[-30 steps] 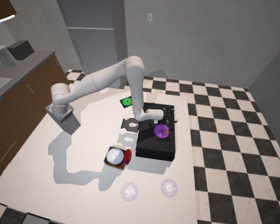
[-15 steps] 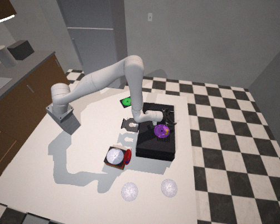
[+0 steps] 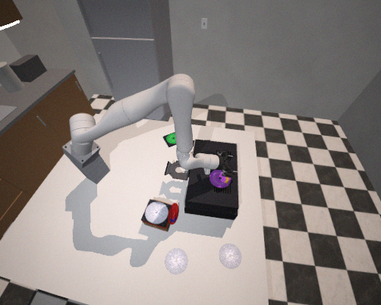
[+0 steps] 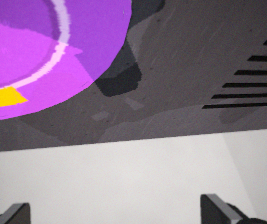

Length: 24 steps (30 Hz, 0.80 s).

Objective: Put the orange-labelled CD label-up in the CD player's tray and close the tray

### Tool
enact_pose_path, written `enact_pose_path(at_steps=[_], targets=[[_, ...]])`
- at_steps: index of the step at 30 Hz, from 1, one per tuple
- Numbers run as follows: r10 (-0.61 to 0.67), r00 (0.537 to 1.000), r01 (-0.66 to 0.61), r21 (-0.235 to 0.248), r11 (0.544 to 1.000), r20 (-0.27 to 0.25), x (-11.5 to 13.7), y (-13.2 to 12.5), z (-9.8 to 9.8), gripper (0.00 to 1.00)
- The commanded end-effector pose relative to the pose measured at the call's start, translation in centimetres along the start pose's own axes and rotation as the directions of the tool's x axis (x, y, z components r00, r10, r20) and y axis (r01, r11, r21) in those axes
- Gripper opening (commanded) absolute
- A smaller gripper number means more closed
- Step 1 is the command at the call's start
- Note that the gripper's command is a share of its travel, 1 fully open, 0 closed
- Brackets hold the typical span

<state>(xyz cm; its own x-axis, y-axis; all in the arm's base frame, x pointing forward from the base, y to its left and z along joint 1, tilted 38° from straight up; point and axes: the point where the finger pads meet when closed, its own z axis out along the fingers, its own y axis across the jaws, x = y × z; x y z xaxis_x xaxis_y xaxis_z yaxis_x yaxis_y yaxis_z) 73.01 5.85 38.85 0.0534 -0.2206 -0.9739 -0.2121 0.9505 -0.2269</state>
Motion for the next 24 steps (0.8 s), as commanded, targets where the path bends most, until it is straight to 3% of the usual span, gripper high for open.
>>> enact_pose_path(at_steps=[1, 6, 8, 18, 20, 24], targets=[[0.000, 1.000, 0.000, 0.012, 1.000, -0.002, -0.4, -1.0, -0.6, 1.00], [0.000, 1.000, 0.000, 0.012, 1.000, -0.002, -0.4, -1.0, -0.6, 1.00], [-0.013, 0.999, 0.014, 0.024, 1.000, -0.044, 0.4, -2.5, -2.0, 1.00], [-0.013, 0.999, 0.014, 0.024, 1.000, -0.044, 0.4, -2.5, -2.0, 1.00], [-0.024, 0.996, 0.027, 0.038, 0.999, -0.086, 1.3, -4.1, -3.5, 1.00], [-0.024, 0.996, 0.027, 0.038, 0.999, -0.086, 1.3, -4.1, -3.5, 1.00]])
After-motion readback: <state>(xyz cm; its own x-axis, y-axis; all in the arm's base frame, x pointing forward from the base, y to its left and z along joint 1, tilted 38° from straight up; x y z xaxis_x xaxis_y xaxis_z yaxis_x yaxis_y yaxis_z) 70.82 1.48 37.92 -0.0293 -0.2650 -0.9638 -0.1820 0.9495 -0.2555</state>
